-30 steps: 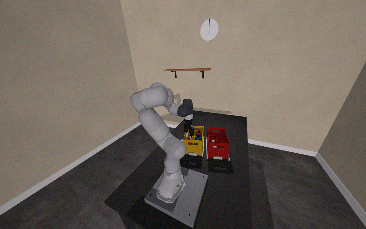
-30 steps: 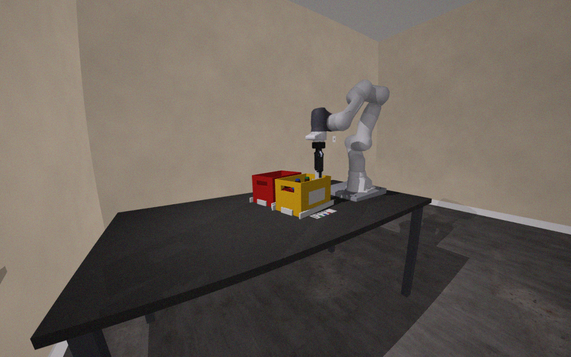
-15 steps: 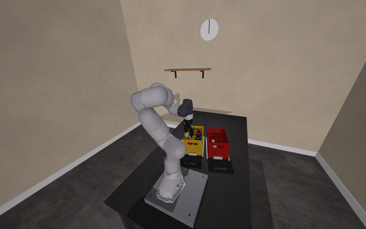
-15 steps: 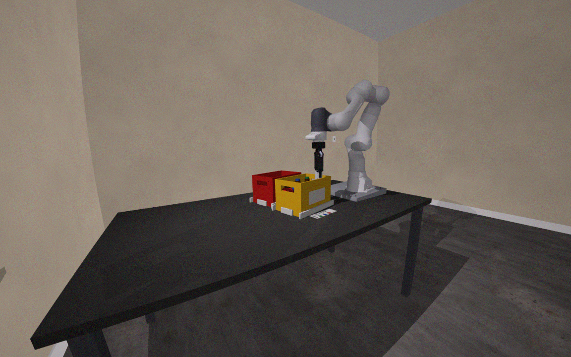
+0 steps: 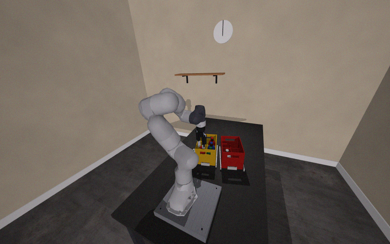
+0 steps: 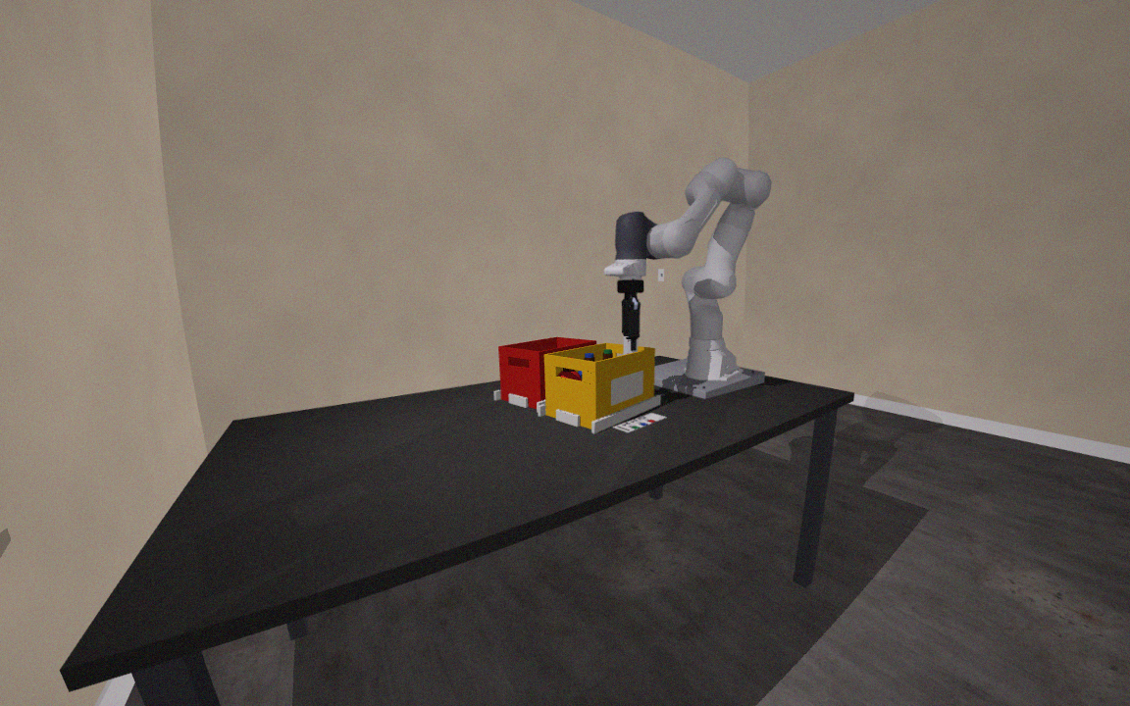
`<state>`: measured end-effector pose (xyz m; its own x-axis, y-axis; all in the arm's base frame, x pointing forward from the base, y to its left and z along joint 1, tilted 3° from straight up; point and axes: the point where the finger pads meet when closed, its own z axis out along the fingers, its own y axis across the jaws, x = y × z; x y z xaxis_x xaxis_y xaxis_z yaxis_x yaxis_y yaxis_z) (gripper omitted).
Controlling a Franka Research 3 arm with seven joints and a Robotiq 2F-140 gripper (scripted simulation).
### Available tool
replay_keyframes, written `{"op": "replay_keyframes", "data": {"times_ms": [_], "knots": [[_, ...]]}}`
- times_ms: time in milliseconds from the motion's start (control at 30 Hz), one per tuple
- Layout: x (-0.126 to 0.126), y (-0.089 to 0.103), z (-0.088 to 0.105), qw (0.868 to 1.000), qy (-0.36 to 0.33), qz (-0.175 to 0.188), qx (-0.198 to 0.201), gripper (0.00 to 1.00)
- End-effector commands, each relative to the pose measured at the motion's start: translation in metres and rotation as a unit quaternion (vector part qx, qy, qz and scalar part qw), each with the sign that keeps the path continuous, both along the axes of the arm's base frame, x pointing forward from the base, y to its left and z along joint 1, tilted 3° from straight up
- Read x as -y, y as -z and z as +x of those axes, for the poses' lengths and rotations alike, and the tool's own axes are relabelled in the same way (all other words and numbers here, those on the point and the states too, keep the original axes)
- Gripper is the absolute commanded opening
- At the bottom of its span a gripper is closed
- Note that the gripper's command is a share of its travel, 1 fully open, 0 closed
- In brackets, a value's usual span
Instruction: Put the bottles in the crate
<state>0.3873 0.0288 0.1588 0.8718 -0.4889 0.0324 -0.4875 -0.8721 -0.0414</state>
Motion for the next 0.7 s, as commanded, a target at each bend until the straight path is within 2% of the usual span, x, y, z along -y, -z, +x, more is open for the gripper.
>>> {"op": "replay_keyframes", "data": {"times_ms": [0, 667], "knots": [[-0.001, -0.008, 0.000, 1.000, 0.000, 0.001, 0.000, 0.38], [0.000, -0.053, -0.002, 1.000, 0.000, 0.001, 0.000, 0.38]]}}
